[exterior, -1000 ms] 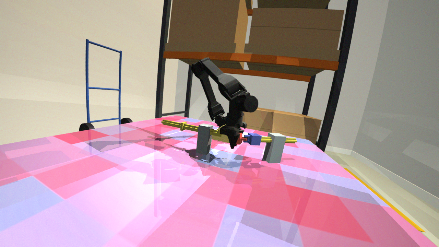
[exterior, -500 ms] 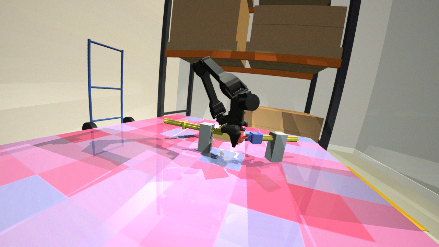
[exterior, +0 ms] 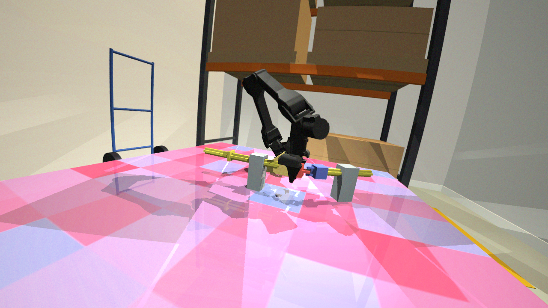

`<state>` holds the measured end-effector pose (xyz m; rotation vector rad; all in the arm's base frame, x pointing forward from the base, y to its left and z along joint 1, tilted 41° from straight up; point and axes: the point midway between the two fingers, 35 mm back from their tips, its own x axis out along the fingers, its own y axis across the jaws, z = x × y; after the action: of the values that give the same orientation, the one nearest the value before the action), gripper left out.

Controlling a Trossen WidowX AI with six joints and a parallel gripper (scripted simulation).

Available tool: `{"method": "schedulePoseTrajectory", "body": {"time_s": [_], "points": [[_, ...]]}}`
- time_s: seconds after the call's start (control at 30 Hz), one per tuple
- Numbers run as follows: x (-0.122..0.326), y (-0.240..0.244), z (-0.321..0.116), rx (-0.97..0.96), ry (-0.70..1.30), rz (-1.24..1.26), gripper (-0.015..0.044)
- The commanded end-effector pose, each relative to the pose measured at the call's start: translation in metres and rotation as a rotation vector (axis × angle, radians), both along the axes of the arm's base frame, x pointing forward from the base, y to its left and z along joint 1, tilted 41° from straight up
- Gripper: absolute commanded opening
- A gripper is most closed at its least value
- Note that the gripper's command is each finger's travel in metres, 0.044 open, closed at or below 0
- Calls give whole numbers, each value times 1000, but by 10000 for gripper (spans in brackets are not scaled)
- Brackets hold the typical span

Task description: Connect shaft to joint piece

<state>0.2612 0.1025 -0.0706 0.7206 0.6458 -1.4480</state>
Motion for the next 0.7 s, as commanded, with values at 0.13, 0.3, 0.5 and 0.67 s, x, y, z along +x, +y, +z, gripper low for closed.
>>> {"method": "schedulePoseTrajectory", "body": {"time_s": [0.13, 0.3, 0.5, 0.67], "points": [[2, 3, 4, -104, 37, 41, 0], [3, 3, 5, -112, 39, 41, 0], [2, 2, 4, -104, 38, 36, 0], [2, 2, 4, -104, 38, 36, 0]]}}
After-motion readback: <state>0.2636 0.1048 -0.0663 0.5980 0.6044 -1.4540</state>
